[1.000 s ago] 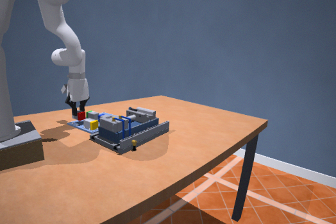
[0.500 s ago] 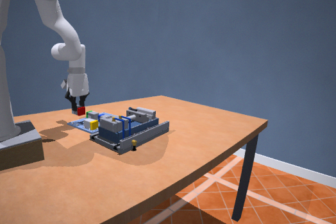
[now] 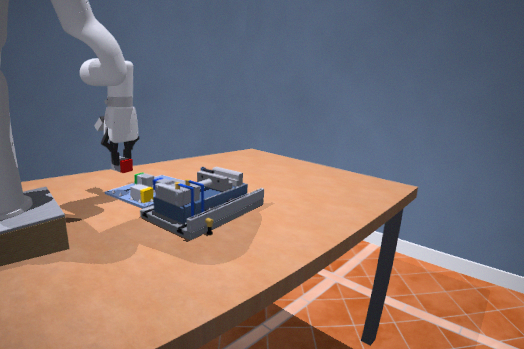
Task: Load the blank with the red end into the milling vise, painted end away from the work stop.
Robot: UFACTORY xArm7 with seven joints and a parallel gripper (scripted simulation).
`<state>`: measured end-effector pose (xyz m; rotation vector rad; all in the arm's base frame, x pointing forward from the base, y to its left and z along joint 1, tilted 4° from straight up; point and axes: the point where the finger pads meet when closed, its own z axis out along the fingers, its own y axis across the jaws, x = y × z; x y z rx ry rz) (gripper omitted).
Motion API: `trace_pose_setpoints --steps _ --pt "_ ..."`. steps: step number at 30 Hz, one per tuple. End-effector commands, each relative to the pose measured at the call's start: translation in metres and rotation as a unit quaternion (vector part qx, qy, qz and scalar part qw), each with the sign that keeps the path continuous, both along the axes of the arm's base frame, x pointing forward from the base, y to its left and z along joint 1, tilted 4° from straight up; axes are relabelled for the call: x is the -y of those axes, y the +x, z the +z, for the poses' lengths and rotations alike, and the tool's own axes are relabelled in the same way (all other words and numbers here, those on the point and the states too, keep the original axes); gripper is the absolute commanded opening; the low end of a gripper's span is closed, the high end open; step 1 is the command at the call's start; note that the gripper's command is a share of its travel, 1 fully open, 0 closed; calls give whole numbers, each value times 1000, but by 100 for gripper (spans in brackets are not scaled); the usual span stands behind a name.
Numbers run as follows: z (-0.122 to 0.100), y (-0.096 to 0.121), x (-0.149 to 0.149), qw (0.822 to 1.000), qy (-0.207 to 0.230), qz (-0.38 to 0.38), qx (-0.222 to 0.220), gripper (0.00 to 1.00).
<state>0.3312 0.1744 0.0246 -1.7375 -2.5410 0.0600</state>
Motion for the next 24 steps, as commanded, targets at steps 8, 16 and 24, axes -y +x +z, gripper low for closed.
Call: trace_pose_setpoints --steps 8,16,24 --pt "18 3 0 1000 1 0 2 0" --pt "48 5 0 1000 1 0 2 0" --pt "62 6 0 1000 1 0 2 0"
